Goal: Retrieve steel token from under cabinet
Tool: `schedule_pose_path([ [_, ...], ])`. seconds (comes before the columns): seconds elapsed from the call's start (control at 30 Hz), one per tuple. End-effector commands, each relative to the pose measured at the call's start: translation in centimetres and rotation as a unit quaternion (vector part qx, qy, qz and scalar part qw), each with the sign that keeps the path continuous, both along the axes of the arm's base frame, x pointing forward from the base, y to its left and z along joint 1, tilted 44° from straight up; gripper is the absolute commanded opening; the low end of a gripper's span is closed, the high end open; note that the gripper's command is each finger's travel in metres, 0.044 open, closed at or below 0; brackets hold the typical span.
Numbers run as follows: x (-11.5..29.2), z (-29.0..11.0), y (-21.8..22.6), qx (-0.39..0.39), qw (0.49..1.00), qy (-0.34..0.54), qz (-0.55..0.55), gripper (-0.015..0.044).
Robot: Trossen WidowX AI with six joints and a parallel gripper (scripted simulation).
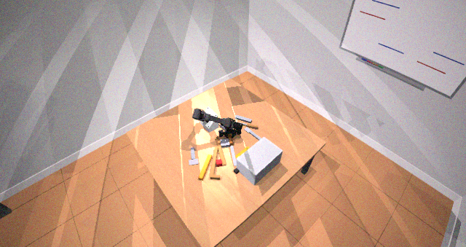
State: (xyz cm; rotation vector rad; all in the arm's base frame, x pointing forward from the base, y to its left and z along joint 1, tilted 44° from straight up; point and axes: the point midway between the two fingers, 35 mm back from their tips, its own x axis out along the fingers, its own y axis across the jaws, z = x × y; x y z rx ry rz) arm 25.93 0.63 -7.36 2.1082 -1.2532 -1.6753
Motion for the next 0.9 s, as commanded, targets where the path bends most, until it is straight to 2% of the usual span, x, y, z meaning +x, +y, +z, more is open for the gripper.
schedule_pose_path([
  [0.0,0.0,0.6,-0.5,-0.002,1.000,-0.003,-0.001,0.0000],
  [0.87,0.6,2.8,-2.8,-0.003,1.000,-0.002,-0.001,0.0000],
])
